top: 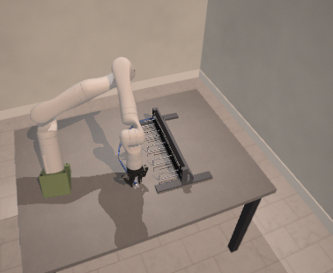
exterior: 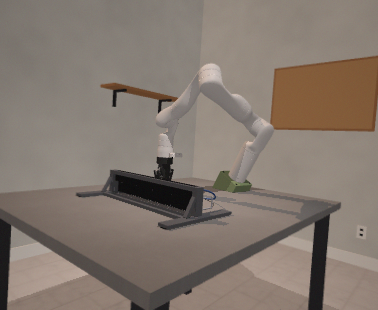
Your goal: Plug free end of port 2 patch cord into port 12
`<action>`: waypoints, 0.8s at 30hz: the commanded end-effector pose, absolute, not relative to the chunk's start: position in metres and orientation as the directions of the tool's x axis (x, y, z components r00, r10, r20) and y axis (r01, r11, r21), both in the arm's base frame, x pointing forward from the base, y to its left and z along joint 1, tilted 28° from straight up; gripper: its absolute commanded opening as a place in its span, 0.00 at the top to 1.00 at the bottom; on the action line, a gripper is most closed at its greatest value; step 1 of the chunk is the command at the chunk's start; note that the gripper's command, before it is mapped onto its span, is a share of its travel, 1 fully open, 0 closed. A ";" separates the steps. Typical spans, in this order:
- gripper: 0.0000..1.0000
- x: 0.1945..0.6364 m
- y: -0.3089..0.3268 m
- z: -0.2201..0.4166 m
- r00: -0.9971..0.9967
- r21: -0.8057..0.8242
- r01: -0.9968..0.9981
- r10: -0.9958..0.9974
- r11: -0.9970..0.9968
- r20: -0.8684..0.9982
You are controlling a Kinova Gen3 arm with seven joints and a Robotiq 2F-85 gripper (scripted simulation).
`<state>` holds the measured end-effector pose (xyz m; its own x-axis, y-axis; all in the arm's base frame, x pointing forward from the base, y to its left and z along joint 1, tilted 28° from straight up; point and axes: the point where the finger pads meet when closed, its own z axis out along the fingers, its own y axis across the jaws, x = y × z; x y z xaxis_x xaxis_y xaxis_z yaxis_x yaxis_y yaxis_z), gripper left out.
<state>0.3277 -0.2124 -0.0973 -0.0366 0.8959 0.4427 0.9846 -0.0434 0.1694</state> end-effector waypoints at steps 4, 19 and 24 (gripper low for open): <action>0.63 0.328 -0.213 -0.097 -0.036 0.170 0.984 0.896 -0.044 0.442; 1.00 0.328 -0.213 -0.097 -0.036 0.170 0.984 0.896 -0.044 0.442; 1.00 0.328 -0.213 -0.097 -0.036 0.170 0.984 0.896 -0.044 0.442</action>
<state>0.3277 -0.2124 -0.0973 -0.0366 0.8959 0.4427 0.9846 -0.0434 0.1694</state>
